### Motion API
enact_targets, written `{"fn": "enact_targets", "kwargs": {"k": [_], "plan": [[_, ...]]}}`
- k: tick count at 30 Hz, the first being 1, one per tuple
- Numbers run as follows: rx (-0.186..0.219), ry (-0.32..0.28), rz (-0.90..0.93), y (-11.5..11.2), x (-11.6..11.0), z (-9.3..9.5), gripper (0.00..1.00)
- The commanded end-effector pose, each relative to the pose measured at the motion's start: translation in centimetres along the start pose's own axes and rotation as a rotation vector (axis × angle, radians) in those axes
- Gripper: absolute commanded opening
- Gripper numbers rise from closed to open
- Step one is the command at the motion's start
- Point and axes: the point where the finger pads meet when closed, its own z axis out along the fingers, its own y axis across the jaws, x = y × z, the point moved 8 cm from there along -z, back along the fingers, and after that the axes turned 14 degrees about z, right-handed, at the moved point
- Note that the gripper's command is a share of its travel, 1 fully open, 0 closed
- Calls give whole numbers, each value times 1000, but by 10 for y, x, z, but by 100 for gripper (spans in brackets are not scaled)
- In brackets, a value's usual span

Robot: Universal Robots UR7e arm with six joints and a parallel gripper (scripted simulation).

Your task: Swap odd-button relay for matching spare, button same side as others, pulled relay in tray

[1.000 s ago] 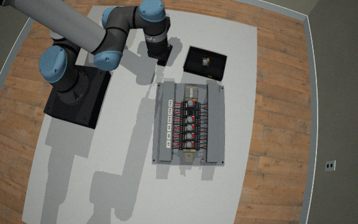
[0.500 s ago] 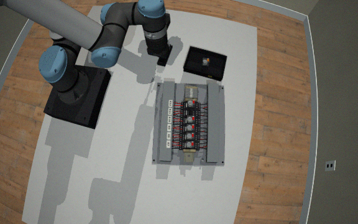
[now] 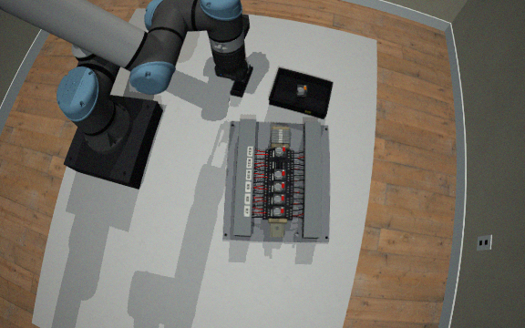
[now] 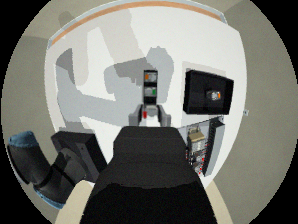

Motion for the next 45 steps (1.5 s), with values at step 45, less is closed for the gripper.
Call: {"fn": "enact_targets", "kwargs": {"k": [45], "plan": [[0,0,0,0,0,-31,0]]}}
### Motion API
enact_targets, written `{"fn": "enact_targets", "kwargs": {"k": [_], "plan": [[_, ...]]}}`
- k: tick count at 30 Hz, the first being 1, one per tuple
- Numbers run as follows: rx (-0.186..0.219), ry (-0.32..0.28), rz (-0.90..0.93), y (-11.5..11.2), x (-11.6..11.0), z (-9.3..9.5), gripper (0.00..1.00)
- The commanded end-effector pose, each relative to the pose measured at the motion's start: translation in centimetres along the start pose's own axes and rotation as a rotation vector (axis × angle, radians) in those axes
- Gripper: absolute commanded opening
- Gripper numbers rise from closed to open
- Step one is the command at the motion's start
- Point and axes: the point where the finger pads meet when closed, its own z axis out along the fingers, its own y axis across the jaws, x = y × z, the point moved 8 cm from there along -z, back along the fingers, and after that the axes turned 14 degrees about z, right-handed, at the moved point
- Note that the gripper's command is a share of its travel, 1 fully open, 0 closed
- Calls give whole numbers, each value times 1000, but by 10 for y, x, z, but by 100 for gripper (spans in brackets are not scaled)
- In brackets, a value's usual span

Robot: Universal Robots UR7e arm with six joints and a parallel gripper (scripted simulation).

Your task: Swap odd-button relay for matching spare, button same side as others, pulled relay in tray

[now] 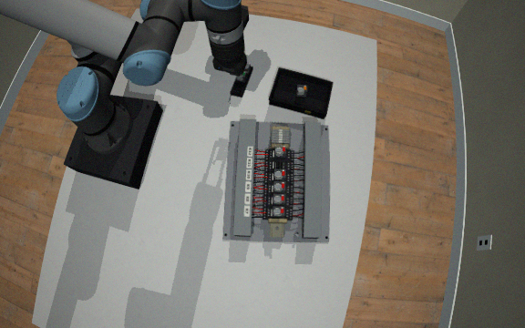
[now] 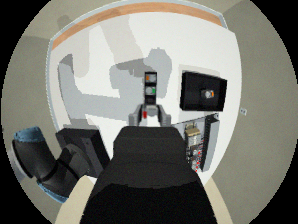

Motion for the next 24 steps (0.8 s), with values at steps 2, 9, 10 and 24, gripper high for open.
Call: {"fn": "enact_targets", "kwargs": {"k": [2,9,10,24], "plan": [[-1,1,0,0,0,0,0],[-1,1,0,0,0,1,0],[-1,1,0,0,0,2,0],[-1,1,0,0,0,3,0]]}}
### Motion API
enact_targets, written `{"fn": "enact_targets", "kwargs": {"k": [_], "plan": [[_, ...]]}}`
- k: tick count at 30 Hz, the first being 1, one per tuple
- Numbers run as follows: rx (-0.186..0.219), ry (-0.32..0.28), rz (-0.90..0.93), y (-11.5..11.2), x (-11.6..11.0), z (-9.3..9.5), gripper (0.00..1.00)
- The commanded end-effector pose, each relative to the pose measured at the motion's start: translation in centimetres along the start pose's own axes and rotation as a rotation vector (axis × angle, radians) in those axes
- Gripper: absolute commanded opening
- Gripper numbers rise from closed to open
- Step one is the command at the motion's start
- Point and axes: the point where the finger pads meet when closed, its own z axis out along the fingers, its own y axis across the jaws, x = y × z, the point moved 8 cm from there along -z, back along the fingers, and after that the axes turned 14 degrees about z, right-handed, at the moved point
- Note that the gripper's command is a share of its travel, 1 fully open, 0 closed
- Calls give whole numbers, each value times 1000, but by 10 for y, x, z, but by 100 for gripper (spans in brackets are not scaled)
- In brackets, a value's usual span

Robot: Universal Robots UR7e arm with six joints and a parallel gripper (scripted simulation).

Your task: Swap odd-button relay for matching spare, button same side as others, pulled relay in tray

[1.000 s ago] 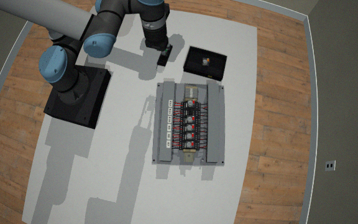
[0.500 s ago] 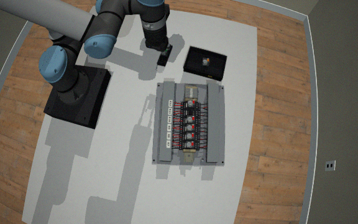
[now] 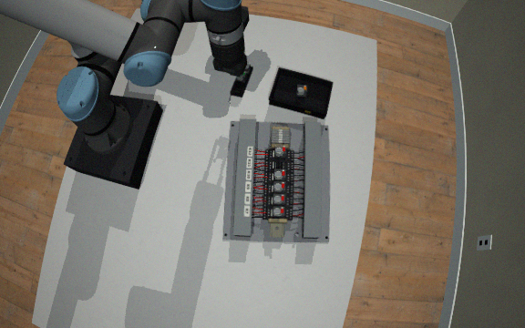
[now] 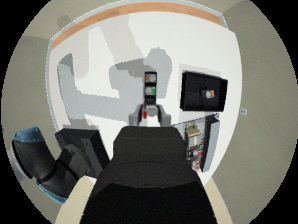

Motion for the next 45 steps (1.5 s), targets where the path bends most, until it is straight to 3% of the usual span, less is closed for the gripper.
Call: {"fn": "enact_targets", "kwargs": {"k": [1,17,22,34,39,45], "plan": [[-1,1,0,0,0,0,0],[-1,1,0,0,0,1,0],[-1,1,230,0,0,1,0],[-1,1,230,0,0,1,0],[-1,1,453,0,0,1,0],[-1,1,453,0,0,1,0]]}}
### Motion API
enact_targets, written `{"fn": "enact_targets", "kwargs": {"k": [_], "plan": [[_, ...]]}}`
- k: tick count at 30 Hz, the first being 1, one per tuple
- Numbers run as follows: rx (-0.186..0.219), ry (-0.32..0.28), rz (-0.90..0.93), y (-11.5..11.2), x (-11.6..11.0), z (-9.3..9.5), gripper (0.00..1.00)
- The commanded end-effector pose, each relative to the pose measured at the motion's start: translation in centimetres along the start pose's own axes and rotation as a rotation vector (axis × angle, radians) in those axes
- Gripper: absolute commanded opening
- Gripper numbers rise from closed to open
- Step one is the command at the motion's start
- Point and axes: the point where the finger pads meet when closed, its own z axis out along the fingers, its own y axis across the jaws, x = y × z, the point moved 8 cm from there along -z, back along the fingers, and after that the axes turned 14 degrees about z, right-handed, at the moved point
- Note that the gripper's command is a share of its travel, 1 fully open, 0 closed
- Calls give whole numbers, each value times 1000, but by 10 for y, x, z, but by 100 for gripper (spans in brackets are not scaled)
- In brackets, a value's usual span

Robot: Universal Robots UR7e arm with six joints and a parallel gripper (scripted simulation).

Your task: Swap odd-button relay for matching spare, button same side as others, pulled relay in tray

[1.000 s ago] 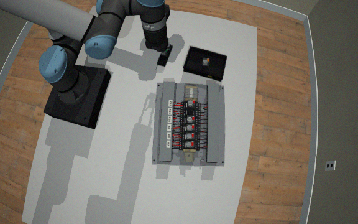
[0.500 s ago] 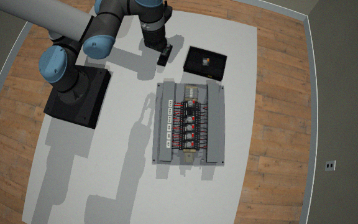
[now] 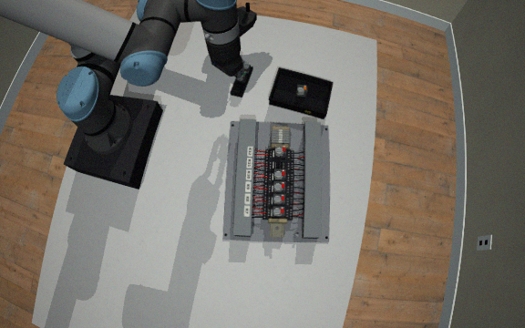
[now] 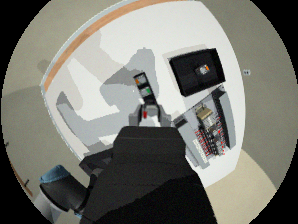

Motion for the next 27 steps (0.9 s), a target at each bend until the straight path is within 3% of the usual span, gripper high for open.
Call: {"fn": "enact_targets", "kwargs": {"k": [1,6,11,27], "plan": [[-4,-1,37,0,1,0,0],[-4,-1,37,0,1,0,0],[-5,-1,260,0,1,0,0],[-5,-1,297,0,1,0,0]]}}
